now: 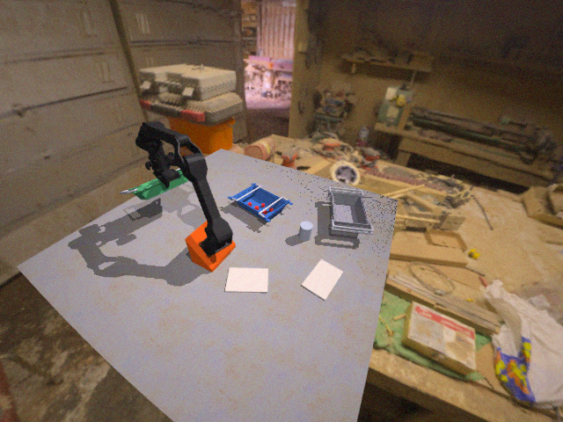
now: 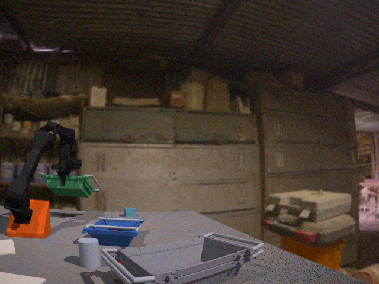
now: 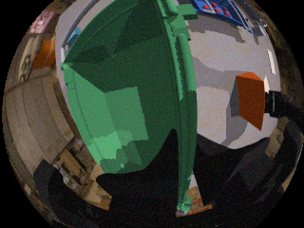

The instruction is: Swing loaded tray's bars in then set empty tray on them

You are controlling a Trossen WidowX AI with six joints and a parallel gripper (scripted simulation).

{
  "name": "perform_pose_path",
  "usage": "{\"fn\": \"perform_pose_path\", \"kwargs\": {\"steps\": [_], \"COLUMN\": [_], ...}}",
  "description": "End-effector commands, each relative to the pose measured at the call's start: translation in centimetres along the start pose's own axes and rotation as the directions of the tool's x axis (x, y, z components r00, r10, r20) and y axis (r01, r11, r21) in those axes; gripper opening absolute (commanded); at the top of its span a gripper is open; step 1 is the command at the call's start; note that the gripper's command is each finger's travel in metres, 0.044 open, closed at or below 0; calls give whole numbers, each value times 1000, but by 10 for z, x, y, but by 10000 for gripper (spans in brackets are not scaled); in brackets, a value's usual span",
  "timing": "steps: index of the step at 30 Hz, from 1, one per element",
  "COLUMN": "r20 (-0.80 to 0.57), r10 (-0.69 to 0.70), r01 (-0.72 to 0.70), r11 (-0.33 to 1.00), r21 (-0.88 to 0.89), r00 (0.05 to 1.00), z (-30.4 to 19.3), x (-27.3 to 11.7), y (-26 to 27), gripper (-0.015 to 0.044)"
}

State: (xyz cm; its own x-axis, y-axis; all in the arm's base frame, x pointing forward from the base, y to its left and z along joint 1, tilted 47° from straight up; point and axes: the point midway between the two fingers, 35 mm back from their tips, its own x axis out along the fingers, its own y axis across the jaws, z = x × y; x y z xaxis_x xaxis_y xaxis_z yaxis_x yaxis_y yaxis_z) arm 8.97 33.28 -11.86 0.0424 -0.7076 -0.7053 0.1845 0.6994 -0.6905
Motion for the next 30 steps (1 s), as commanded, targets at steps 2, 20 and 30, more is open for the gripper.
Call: {"fn": "perform_pose_path", "kwargs": {"steps": [2,20,30], "r20": [-1,-1,3], "r10": [21,46,64], "r01": [-21,-45,-62], "r11": [1000,984,943], "r21": [5,171,327], "r00": [1000,999,998], "z": [-1,43,85], "x": [-7,-20,-28], "y": [1,-15,-34], "gripper": [0,0,0]}}
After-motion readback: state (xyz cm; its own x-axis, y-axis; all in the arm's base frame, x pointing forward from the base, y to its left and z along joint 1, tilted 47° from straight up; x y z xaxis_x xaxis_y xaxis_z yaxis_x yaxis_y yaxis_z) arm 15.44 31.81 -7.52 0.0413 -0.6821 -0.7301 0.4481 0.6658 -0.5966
